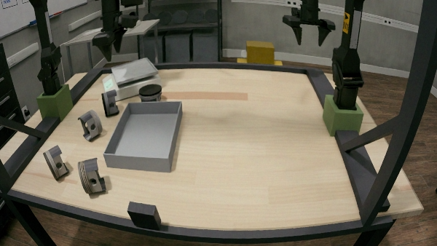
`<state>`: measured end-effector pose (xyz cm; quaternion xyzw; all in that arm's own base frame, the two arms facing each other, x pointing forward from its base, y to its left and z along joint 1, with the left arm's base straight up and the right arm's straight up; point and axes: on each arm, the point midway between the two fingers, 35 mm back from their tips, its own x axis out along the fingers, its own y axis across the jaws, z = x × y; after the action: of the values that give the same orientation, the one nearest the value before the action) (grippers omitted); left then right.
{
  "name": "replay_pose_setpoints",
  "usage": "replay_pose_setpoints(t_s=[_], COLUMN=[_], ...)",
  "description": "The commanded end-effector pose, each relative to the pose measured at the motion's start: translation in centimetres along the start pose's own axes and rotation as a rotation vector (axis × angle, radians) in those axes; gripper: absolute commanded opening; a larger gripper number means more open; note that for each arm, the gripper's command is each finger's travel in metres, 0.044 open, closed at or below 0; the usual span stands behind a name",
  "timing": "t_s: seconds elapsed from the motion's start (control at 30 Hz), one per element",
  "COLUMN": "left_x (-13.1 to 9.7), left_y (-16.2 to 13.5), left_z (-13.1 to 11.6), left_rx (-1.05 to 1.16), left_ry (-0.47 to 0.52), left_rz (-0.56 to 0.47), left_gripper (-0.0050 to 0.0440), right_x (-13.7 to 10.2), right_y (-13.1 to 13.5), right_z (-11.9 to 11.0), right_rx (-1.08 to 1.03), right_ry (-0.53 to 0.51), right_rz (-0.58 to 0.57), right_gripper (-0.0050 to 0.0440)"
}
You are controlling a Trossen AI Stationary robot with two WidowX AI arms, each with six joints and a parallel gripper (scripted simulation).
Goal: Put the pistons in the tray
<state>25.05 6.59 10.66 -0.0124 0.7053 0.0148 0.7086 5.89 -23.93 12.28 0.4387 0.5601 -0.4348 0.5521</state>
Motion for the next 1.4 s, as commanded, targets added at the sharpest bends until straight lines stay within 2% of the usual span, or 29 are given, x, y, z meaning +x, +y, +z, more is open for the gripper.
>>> replay_pose_setpoints(t_s=[0.0, 0.53, 0.6, 1.0, 1.37], left_x=[-0.7, -0.7, -0.7, -0.7, -0.8], left_y=[-1.7, -9.2, -9.2, -15.2, -19.7], left_z=[0.3, 1.9, 1.9, 2.8, 3.4], left_rx=[0.092, 0.492, 0.492, 0.804, 0.795], left_ry=[-0.024, -0.025, -0.025, -0.024, -0.025], left_rz=[0.008, 0.006, 0.006, 0.005, 0.003], left_gripper=[0.0378, 0.0378, 0.0378, 0.0378, 0.0378], right_x=[-0.9, -0.9, -0.9, -0.9, -0.9], right_y=[0.1, 0.1, 0.1, 0.1, 0.1], right_z=[0.5, 0.5, 0.5, 0.5, 0.5], right_rx=[-0.006, -0.006, -0.006, -0.006, -0.006], right_ry=[-0.033, -0.033, -0.033, -0.033, -0.033], right_rz=[0.003, 0.003, 0.003, 0.003, 0.003], right_gripper=[0.04, 0.04, 0.04, 0.04, 0.04])
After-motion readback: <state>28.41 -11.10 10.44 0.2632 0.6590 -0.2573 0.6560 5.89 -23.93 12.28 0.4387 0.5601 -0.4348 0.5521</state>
